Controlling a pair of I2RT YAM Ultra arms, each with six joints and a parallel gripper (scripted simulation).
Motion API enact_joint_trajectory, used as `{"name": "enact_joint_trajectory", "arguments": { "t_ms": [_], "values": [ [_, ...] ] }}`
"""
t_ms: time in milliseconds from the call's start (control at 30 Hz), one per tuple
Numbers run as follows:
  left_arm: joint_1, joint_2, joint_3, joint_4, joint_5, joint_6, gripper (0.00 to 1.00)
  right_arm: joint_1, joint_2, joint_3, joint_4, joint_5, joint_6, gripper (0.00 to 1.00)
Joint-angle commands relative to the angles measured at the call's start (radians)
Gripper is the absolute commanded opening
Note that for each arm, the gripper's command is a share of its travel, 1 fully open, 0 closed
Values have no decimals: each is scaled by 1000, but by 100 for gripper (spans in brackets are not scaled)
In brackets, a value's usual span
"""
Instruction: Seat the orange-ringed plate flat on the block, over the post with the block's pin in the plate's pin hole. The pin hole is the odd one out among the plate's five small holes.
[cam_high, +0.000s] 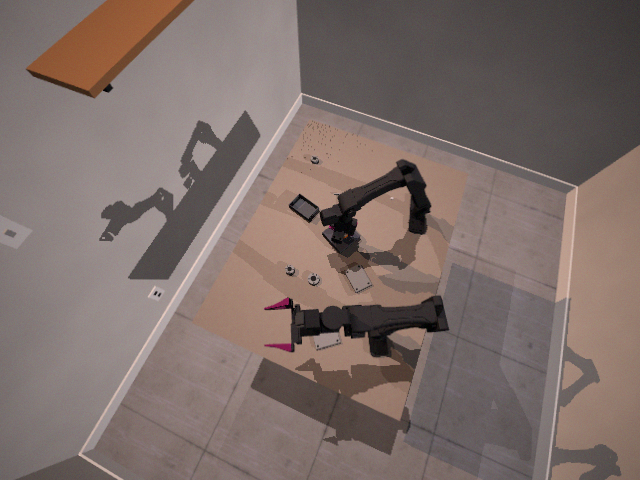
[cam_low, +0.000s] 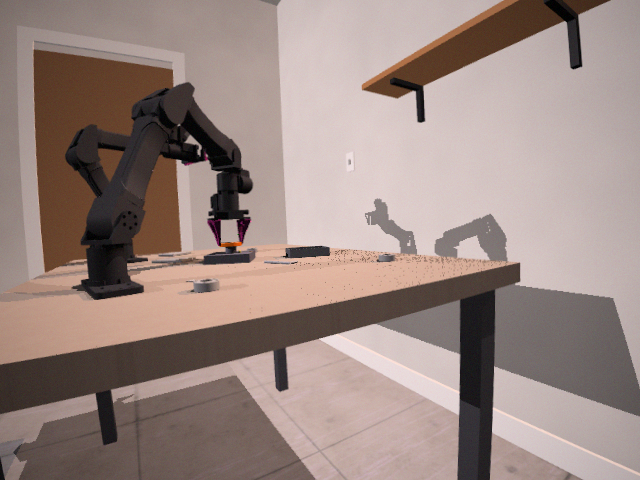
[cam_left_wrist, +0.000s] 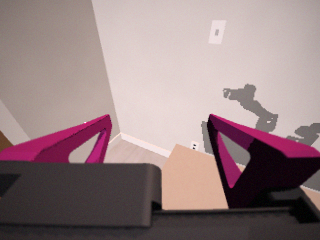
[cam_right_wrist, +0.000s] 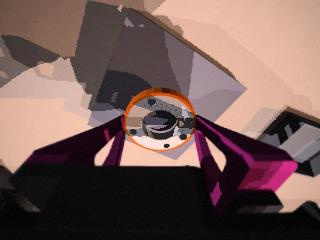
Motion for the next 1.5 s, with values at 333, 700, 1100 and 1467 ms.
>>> {"name": "enact_joint_trajectory", "arguments": {
  "t_ms": [333,700,1100,1467],
  "values": [
    [5,-11,16,18,4,-6,100,3,-3,35,18,-1,2,0],
    [5,-11,16,18,4,-6,100,7,-2,3,34,-7,2,0],
    [5,-11,16,18,4,-6,100,6,-21,-41,83,-5,1,0],
    [5,-11,16,18,4,-6,100,3,-10,-60,92,-8,3,0]
  ]
}}
